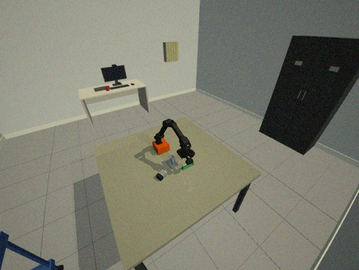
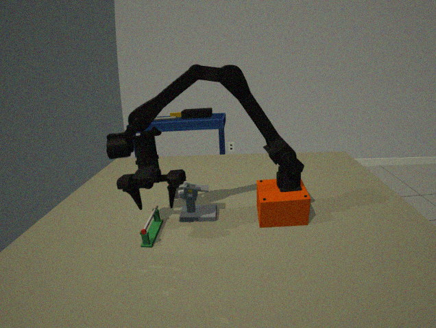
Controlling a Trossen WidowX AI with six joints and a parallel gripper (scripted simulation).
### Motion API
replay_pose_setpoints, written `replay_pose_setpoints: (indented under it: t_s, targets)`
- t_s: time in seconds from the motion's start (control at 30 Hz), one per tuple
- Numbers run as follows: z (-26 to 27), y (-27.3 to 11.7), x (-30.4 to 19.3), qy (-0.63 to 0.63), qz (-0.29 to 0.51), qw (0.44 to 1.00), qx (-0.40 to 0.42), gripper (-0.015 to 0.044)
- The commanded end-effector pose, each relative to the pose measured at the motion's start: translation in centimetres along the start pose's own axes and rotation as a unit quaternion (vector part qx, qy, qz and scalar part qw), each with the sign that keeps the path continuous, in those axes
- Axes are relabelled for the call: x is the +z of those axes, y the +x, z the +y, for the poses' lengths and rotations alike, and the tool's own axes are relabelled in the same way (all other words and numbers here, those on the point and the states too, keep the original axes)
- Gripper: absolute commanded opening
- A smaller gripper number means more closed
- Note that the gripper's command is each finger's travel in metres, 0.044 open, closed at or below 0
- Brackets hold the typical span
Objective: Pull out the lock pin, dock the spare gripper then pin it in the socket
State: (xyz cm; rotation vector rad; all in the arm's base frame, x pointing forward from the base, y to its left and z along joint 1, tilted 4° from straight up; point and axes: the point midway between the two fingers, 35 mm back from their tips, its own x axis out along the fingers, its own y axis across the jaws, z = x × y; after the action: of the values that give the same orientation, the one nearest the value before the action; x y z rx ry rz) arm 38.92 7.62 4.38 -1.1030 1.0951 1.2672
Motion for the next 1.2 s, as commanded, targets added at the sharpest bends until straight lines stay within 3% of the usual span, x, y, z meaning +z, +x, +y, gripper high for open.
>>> replay_pose_setpoints:
  t_s: [0.0, 0.63, 1.03, 1.17]
  targets:
    - [0.0, -1.1, 0.1, 0.000, 0.000, 1.000, -0.001, 0.0440]
    - [1.1, -4.2, 0.3, 0.004, 0.003, 1.000, 0.017, 0.0440]
    - [1.5, -9.9, 0.8, 0.004, 0.003, 1.000, 0.017, 0.0440]
    - [0.8, -9.1, -1.7, 0.158, 0.008, 0.987, 0.009, 0.0440]
